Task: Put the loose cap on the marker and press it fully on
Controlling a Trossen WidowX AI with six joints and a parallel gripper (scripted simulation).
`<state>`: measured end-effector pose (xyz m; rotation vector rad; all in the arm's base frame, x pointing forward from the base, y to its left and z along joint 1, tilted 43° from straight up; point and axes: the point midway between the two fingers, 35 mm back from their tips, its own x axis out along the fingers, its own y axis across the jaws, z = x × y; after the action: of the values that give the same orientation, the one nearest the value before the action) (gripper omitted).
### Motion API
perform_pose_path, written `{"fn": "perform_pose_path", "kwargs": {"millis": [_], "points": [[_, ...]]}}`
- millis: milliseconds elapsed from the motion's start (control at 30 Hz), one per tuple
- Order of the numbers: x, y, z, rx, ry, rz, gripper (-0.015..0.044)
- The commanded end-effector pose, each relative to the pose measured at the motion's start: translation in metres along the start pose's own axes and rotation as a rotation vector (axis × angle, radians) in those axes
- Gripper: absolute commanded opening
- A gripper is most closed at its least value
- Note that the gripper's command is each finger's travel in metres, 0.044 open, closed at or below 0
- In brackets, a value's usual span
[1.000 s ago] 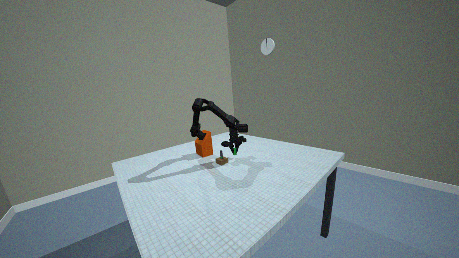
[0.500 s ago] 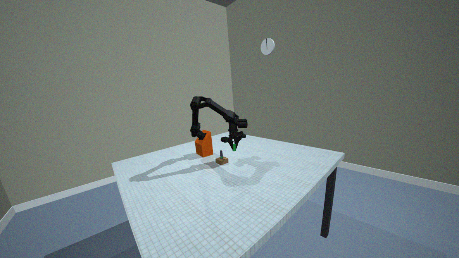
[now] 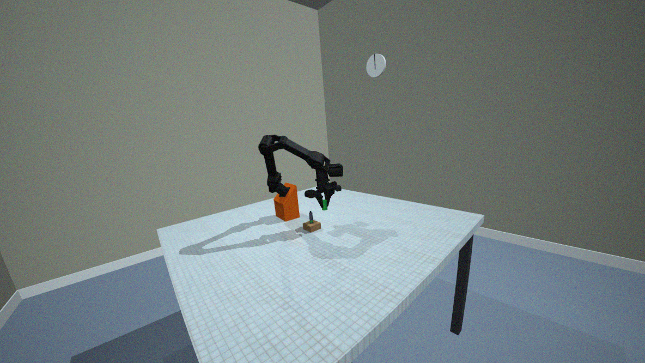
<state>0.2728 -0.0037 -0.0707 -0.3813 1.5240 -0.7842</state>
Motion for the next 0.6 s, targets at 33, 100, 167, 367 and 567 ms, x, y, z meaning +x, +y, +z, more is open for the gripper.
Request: {"fn": "perform_pose_path", "kwargs": {"millis": [33, 100, 167, 367, 567], "points": [[-0.006, -0.017, -0.001, -0.006, 0.003, -0.008, 0.0], [-0.008, -0.022, 0.0, -0.005, 0.003, -0.008, 0.0], [-0.011, -0.028, 0.0, -0.004, 0.003, -0.009, 0.0], [-0.018, -0.045, 0.0, -0.002, 0.003, -0.009, 0.0], [-0.025, -0.062, -0.001, 0.001, 0.004, -0.01, 0.0]]}}
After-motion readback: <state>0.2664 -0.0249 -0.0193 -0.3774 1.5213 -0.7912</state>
